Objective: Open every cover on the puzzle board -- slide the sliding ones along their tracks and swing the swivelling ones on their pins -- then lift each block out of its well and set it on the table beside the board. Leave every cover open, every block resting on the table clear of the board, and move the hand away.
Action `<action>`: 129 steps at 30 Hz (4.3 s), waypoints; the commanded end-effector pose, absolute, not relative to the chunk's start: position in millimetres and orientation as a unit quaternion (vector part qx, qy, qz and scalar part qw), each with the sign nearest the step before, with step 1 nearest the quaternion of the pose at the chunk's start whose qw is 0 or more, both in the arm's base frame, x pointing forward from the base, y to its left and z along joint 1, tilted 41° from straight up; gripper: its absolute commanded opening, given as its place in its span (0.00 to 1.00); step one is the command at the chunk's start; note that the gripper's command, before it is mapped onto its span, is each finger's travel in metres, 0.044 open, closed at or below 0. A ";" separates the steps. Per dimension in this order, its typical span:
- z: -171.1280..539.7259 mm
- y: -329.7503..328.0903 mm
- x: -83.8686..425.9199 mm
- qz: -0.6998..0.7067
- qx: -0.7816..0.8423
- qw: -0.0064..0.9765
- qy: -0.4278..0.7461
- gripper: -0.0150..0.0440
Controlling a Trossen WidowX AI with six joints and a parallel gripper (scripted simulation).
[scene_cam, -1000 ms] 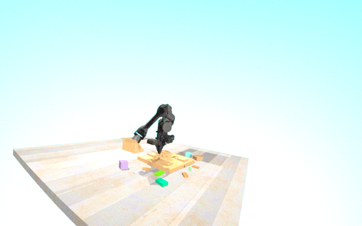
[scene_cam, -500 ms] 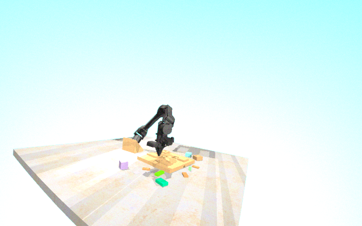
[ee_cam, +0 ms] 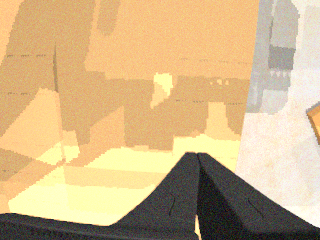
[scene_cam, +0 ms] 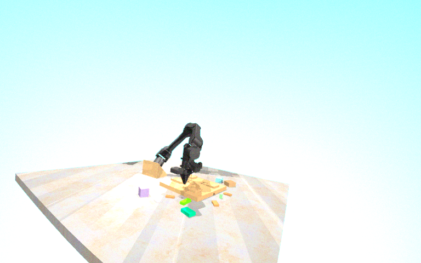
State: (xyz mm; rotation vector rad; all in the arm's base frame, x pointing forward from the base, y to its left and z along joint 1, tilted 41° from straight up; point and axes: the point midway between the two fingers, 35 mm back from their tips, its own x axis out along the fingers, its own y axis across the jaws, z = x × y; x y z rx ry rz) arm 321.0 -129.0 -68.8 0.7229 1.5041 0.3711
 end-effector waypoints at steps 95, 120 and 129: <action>-43.7 -56.1 338.3 0.167 0.324 0.653 0.664 0.25; -30.6 -42.9 359.5 0.167 0.325 0.653 0.664 0.25; -27.9 -40.4 365.8 0.167 0.325 0.653 0.664 0.25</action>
